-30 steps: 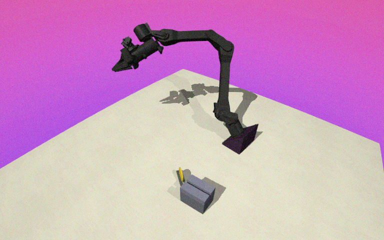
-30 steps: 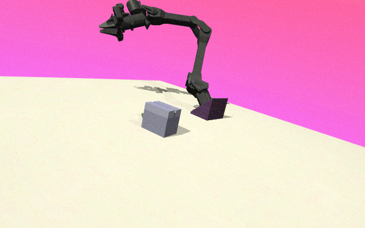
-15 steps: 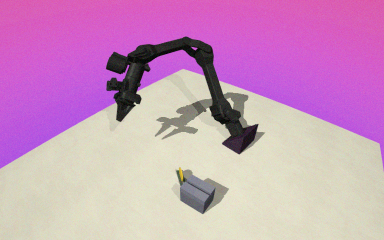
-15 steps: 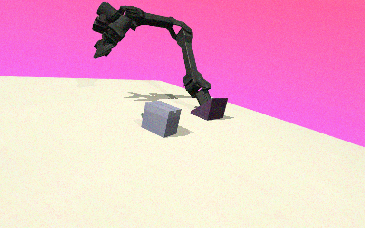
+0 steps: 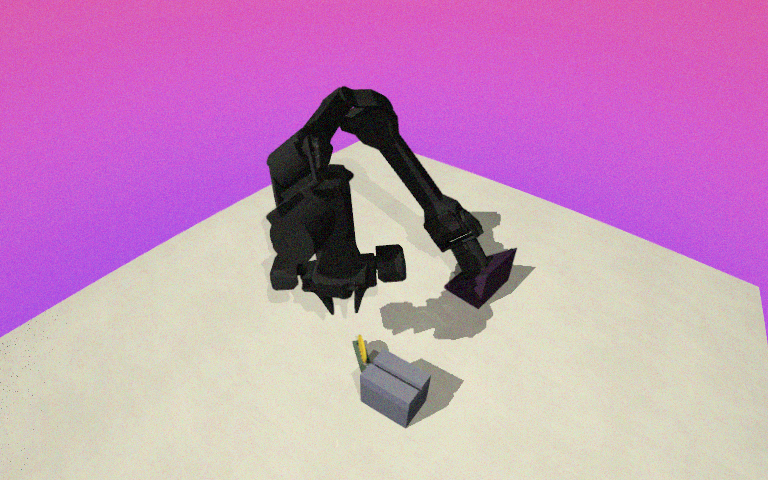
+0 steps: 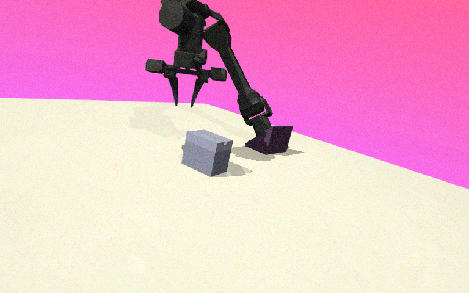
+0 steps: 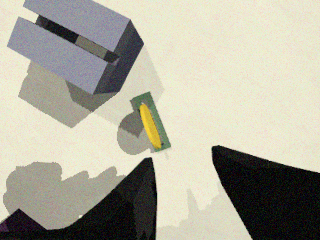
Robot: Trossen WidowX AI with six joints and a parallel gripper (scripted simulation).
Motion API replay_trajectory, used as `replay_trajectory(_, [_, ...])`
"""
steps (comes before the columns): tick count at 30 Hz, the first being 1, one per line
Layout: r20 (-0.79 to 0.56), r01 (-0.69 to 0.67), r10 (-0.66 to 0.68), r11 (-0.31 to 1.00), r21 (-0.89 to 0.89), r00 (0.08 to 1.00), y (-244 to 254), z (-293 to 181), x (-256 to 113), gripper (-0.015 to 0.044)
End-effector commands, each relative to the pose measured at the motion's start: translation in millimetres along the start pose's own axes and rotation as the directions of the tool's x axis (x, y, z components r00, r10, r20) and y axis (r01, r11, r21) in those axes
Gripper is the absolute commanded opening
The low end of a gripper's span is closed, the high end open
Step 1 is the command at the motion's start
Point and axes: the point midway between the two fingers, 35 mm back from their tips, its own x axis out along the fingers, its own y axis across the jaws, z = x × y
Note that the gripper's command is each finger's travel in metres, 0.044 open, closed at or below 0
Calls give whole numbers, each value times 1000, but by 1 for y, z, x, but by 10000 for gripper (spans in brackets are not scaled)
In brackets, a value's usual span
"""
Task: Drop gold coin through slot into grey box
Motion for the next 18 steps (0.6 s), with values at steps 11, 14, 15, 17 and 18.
replay_trajectory(11, [-114,47,-73,976,-210,991,24,5,28,161])
replay_trajectory(14, [-115,48,-73,976,-210,991,24,3,36,161])
replay_trajectory(15, [-115,48,-73,976,-210,991,24,3,36,161])
replay_trajectory(17, [-115,48,-73,976,-210,991,24,3,40,161])
replay_trajectory(18, [-115,48,-73,976,-210,991,24,3,46,161])
